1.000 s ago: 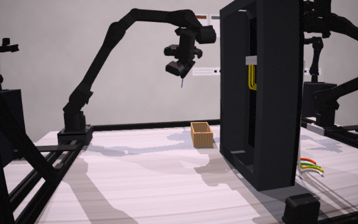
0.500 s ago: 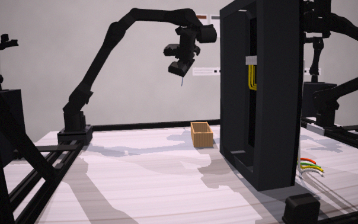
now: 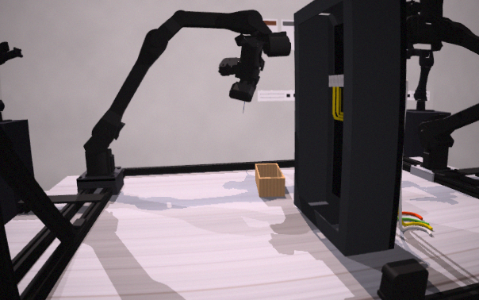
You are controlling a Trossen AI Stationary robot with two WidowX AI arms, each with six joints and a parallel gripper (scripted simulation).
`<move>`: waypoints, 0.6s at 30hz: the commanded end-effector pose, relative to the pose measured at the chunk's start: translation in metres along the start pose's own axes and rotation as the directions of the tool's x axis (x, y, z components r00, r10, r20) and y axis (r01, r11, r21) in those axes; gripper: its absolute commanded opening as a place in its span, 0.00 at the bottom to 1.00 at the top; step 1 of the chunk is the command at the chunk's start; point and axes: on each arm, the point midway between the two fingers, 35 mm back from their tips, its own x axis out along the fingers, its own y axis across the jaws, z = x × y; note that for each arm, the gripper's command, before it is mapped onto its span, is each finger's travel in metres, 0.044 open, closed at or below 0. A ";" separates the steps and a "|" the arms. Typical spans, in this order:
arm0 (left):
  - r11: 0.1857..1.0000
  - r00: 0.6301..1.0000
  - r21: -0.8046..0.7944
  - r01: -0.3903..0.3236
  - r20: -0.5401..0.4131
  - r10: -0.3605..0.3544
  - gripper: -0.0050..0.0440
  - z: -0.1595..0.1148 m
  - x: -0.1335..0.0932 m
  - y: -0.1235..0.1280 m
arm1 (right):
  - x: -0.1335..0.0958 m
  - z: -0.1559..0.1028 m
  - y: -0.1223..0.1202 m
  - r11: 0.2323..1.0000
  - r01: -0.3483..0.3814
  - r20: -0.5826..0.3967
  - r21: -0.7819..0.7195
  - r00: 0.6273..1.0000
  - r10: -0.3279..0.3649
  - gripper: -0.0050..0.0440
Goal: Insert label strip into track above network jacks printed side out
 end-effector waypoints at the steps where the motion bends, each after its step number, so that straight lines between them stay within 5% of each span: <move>1: 0.998 1.000 -0.066 0.024 -0.014 -0.025 0.00 0.001 -0.010 -0.007 | 0.000 0.002 0.001 1.000 -0.001 0.001 -0.007 1.000 0.001 1.00; 18: 0.968 0.998 -0.241 0.065 0.000 -0.067 0.00 0.002 -0.017 -0.010 | 0.000 0.002 0.001 1.000 -0.001 0.001 -0.007 1.000 0.001 1.00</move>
